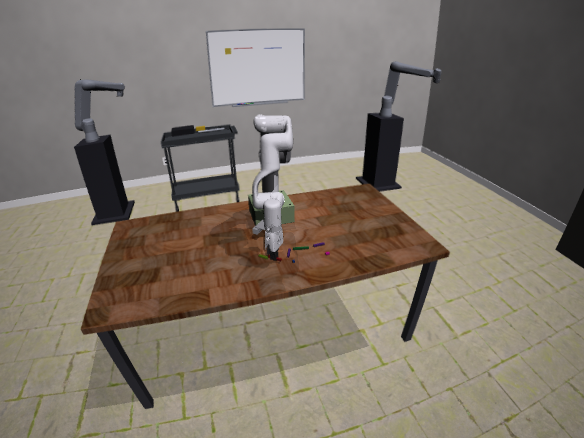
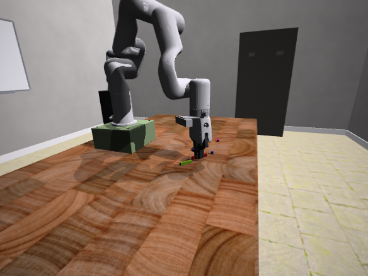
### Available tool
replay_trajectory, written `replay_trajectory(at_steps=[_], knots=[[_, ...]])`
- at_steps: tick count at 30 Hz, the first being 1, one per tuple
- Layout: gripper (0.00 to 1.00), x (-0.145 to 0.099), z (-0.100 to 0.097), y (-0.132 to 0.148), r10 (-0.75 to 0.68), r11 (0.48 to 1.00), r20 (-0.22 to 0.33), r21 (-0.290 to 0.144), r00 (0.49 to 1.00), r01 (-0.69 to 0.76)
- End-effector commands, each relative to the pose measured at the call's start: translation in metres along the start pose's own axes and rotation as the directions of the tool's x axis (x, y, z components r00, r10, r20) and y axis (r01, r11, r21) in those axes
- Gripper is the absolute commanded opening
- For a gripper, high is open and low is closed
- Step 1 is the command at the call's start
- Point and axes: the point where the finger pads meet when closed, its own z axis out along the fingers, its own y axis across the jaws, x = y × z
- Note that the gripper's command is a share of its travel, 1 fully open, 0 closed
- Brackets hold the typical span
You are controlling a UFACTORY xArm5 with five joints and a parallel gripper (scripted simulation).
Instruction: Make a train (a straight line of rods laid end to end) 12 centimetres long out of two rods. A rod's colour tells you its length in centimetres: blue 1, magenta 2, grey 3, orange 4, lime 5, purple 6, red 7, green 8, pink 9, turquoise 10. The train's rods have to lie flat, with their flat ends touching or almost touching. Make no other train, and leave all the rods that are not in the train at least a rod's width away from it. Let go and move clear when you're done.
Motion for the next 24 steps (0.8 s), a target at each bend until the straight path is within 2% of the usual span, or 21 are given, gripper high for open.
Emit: replay_trajectory(at_steps=[1, 24], knots=[[0.04, -0.0007, -0.0011, -0.0012, 0.0, 1.0, 0.002, 0.003, 1.0, 0.0], [0.04, -0.0005, 0.0014, -0.0013, 0.0, 1.0, 0.002, 0.003, 1.0, 0.0]])
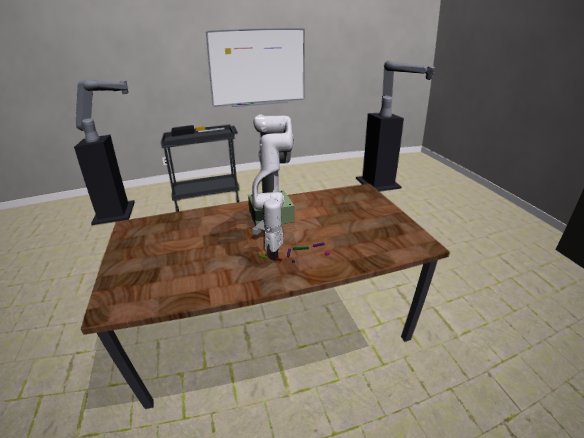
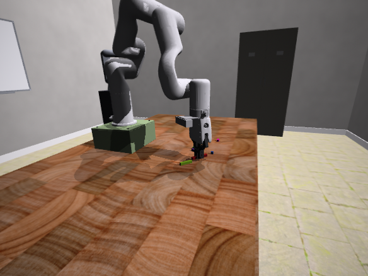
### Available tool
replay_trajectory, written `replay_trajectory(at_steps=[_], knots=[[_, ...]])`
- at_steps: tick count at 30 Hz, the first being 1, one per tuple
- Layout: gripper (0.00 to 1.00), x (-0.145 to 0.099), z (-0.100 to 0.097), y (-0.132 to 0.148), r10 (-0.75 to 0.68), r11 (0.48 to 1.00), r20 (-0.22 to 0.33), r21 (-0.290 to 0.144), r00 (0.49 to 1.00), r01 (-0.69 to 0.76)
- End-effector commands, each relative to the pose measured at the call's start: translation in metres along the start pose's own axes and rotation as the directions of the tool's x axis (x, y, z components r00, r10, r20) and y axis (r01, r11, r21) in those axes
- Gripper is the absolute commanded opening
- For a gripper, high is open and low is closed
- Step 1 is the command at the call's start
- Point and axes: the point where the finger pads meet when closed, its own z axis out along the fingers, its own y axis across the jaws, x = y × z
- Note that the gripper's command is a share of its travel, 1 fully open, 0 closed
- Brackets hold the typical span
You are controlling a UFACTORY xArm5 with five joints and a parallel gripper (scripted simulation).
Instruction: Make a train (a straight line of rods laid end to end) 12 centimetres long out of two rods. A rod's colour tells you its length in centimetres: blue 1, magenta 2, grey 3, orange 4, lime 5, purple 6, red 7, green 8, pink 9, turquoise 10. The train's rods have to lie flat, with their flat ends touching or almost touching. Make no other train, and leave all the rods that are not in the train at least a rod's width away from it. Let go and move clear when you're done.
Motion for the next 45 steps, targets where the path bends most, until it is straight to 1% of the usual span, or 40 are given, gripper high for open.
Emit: replay_trajectory(at_steps=[1, 15, 45], knots=[[0.04, -0.0005, 0.001, -0.0012, 0.0, 1.0, 0.002, 0.003, 1.0, 0.0], [0.04, -0.0003, 0.0094, -0.0013, 0.0, 1.0, 0.002, 0.003, 1.0, 0.0], [0.04, -0.0003, 0.0096, -0.0013, 0.0, 1.0, 0.002, 0.003, 1.0, 0.0]])
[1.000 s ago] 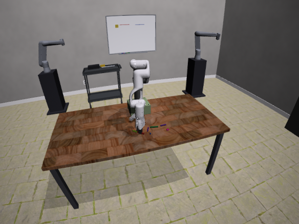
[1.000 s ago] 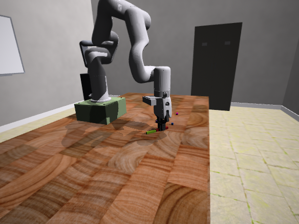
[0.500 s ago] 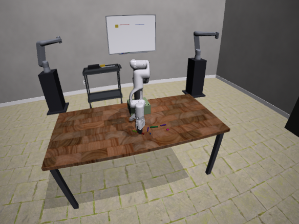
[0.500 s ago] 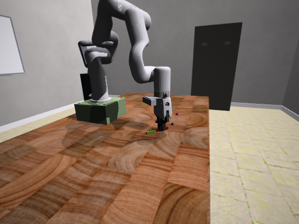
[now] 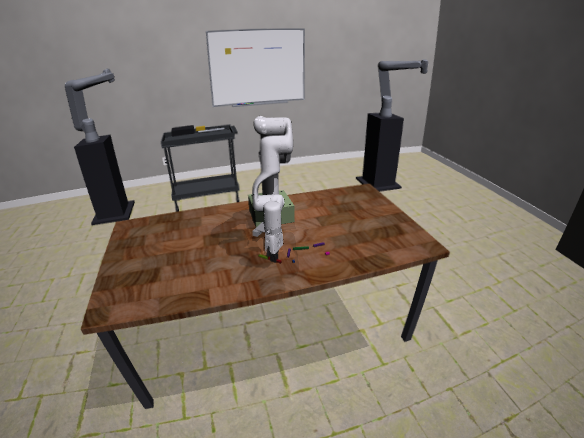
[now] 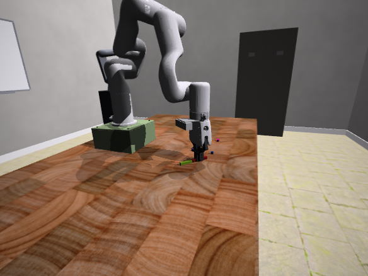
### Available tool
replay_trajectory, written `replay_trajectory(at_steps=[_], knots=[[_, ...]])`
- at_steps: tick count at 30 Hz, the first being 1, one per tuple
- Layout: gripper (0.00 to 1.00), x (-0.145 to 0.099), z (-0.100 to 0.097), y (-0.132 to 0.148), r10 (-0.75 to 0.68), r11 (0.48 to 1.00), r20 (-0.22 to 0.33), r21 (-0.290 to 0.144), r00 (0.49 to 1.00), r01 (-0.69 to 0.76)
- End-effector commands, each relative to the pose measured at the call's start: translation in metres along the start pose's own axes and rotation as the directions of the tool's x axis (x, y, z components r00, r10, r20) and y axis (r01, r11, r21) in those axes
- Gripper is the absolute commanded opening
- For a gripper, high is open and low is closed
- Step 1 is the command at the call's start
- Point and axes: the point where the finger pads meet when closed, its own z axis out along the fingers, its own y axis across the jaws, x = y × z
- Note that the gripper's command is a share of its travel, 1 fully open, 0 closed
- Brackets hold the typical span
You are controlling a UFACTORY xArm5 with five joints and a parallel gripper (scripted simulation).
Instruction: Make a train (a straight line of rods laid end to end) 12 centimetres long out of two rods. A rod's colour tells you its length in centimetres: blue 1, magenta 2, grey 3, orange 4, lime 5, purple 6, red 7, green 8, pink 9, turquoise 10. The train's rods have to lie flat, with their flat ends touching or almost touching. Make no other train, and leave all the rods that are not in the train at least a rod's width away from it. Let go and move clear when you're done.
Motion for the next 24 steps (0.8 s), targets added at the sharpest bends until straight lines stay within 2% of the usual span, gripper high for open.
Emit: replay_trajectory(at_steps=[1, 7, 8, 12, 13, 15, 16, 18, 19, 24], knots=[[0.04, -0.0007, -0.0011, -0.0012, 0.0, 1.0, 0.002, 0.003, 1.0, 0.0], [0.04, -0.0007, -0.0011, -0.0012, 0.0, 1.0, 0.002, 0.003, 1.0, 0.0], [0.08, -0.0007, -0.0011, -0.0012, 0.0, 1.0, 0.002, 0.003, 1.0, 0.0], [0.08, -0.0007, -0.0011, -0.0012, 0.0, 1.0, 0.002, 0.003, 1.0, 0.0], [0.12, -0.0007, -0.0011, -0.0012, 0.0, 1.0, 0.002, 0.003, 1.0, 0.0], [0.12, -0.0007, -0.0011, -0.0012, 0.0, 1.0, 0.002, 0.003, 1.0, 0.0], [0.16, -0.0007, -0.0011, -0.0012, 0.0, 1.0, 0.002, 0.003, 1.0, 0.0], [0.16, -0.0007, -0.0011, -0.0012, 0.0, 1.0, 0.002, 0.003, 1.0, 0.0], [0.2, -0.0007, -0.0011, -0.0012, 0.0, 1.0, 0.002, 0.003, 1.0, 0.0], [0.24, -0.0007, -0.0011, -0.0012, 0.0, 1.0, 0.002, 0.003, 1.0, 0.0]])
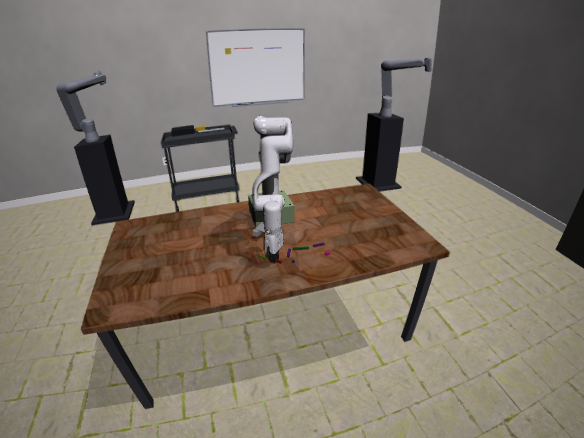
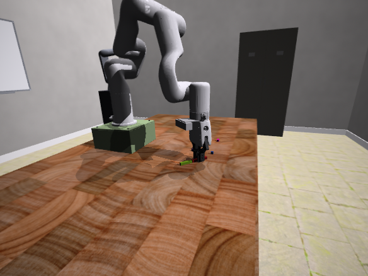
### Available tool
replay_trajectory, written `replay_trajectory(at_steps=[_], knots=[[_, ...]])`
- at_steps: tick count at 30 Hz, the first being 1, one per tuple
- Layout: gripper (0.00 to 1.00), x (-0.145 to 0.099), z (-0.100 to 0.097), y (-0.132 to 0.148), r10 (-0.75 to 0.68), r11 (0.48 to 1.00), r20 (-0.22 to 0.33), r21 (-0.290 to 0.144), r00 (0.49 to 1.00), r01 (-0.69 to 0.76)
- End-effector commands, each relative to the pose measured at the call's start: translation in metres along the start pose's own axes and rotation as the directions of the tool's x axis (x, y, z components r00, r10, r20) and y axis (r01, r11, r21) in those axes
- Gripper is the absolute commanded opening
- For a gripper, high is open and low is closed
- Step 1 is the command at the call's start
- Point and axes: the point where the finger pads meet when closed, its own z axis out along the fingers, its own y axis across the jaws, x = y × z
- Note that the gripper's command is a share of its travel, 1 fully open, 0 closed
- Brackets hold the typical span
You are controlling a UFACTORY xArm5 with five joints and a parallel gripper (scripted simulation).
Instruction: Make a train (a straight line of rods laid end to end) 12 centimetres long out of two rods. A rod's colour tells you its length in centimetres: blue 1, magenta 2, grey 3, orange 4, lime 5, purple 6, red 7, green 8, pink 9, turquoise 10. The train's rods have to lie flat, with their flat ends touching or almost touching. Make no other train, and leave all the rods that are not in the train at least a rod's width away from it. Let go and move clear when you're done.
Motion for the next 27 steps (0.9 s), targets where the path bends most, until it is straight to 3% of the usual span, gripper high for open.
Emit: replay_trajectory(at_steps=[1, 14, 20, 27], knots=[[0.24, -0.001, -0.001, -0.001, 0.0, 1.0, 0.002, 0.003, 1.0, 0.0], [0.24, 0.0, -0.006, -0.001, 0.0, 1.0, 0.002, 0.003, 1.0, 0.0], [0.24, 0.0, -0.019, -0.002, 0.0, 1.0, 0.002, 0.003, 1.0, 0.0], [0.24, 0.0, -0.055, -0.001, 0.0, 1.0, 0.002, 0.003, 1.0, 0.0]])
